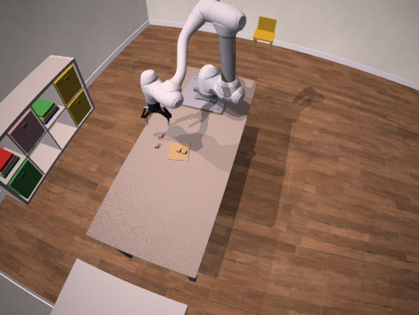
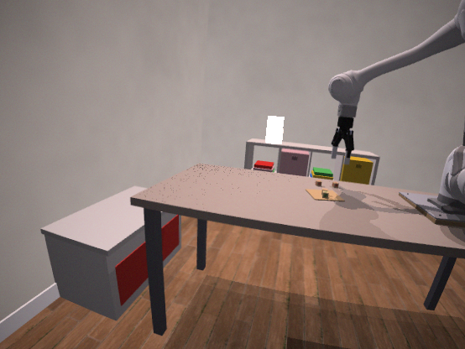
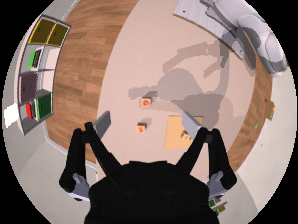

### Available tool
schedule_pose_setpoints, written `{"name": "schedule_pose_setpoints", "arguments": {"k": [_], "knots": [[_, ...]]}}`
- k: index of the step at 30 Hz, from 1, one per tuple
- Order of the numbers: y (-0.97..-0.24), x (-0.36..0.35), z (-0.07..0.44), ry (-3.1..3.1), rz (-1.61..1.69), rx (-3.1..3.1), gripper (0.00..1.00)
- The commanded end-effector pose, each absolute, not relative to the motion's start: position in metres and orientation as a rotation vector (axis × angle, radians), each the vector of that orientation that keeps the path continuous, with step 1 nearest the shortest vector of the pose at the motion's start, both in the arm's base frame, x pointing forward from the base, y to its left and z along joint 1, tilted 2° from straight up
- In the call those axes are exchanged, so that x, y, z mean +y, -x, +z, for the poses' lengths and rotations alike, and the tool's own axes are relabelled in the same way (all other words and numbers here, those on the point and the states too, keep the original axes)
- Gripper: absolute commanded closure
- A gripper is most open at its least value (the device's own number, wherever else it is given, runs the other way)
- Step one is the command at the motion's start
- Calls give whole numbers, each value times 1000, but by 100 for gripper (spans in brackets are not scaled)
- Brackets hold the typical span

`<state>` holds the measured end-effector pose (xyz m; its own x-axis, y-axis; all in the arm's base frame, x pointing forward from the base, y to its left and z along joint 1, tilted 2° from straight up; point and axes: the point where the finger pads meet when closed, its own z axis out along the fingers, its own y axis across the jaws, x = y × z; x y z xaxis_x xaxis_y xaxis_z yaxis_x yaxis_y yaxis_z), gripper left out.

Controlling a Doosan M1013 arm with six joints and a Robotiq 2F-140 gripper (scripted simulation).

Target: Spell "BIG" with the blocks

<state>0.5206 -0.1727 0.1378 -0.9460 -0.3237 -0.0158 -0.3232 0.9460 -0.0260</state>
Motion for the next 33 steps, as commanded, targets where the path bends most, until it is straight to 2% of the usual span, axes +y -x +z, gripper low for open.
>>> {"name": "schedule_pose_setpoints", "arguments": {"k": [1,7,8,33], "knots": [[-521,-173,122,512,-36,3079,0],[-520,-173,109,512,-36,3079,0],[-520,-173,109,512,-36,3079,63],[-520,-173,109,512,-36,3079,63]]}}
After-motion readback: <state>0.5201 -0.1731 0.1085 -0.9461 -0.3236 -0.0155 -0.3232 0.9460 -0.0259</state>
